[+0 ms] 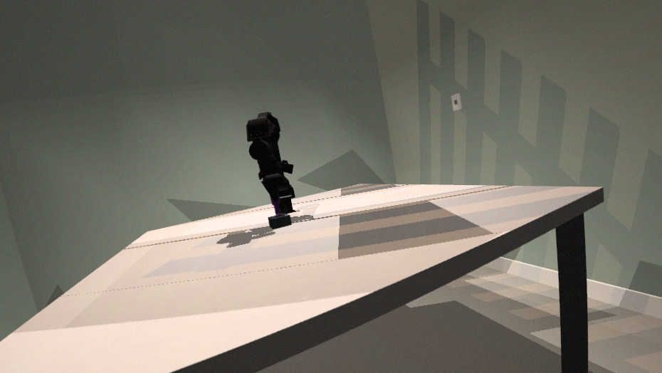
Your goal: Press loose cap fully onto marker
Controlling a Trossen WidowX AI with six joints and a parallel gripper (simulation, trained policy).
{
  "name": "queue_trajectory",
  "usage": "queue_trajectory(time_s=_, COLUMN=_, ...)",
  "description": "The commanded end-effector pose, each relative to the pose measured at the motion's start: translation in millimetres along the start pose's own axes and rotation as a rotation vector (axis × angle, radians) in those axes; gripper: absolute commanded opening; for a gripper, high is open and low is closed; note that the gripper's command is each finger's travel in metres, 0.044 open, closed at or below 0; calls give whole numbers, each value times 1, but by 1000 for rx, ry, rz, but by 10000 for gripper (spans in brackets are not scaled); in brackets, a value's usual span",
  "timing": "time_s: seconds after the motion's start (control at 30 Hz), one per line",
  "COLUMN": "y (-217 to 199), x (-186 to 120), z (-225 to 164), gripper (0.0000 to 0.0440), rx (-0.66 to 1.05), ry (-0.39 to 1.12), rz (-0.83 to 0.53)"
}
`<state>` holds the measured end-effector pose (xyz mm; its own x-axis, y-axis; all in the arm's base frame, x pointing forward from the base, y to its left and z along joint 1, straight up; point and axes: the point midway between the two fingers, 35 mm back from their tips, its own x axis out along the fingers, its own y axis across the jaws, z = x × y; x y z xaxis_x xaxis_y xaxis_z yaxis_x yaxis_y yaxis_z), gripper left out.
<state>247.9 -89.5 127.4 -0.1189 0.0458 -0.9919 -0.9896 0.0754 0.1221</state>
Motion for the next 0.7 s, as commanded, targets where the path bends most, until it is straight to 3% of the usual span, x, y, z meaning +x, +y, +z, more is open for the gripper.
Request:
queue_trajectory(time_s=0.0, y=-1, x=13, z=1, gripper=0, rx=-21, ry=-10, rz=3)
queue_trajectory(time_s=0.67, y=-3, x=48, z=2, gripper=7, rx=-89, ry=-14, rz=-2)
